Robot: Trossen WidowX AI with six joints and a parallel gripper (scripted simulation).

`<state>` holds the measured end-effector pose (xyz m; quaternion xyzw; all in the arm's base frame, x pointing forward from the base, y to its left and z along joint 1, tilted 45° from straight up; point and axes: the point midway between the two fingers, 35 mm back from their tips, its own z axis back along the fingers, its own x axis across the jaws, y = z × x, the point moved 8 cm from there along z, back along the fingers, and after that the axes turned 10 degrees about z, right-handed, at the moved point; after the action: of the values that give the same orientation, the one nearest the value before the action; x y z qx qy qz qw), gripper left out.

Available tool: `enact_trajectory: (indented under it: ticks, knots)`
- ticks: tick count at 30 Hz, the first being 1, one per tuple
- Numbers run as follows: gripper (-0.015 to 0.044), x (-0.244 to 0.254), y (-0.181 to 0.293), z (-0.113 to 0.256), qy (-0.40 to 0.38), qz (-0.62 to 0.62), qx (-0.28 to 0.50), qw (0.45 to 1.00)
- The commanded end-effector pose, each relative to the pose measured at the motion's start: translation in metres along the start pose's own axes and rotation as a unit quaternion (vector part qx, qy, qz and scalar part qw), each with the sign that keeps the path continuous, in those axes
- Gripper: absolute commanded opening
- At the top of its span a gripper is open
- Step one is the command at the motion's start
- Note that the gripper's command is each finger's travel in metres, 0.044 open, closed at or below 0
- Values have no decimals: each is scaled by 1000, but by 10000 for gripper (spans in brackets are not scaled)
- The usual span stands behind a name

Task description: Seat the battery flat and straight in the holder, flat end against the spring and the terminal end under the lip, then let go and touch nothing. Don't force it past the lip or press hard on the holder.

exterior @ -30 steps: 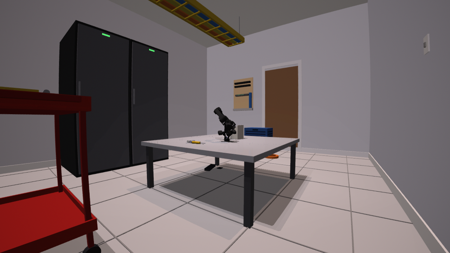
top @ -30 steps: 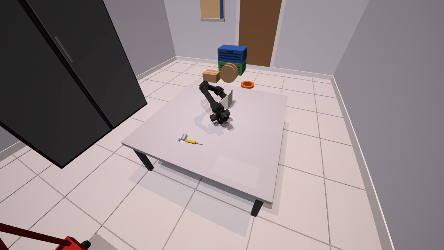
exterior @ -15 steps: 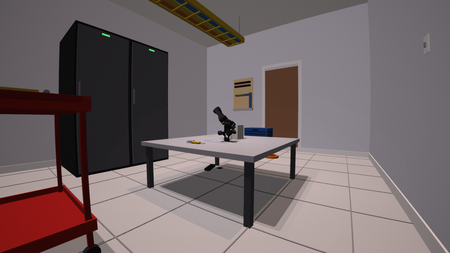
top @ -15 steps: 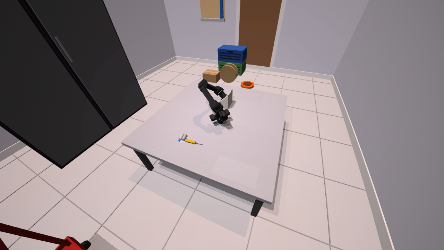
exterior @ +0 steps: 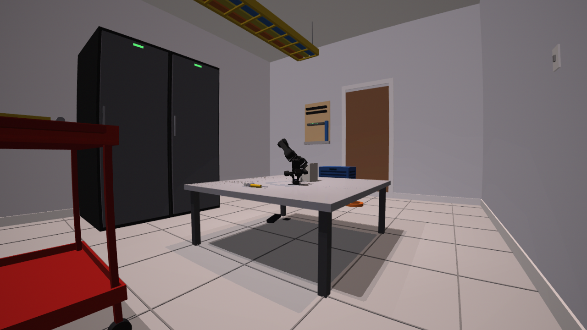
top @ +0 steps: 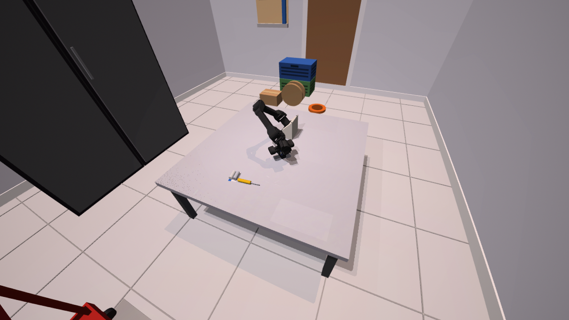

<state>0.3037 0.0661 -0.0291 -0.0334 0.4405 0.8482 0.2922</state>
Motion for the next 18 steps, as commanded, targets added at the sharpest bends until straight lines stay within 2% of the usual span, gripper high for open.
enact_trajectory:
  ticks: [1,18]
  knots:
    - [88,1,-1,-2,-3,-1,-17,1000]
    - [88,1,8,-4,5,3,-56,998]
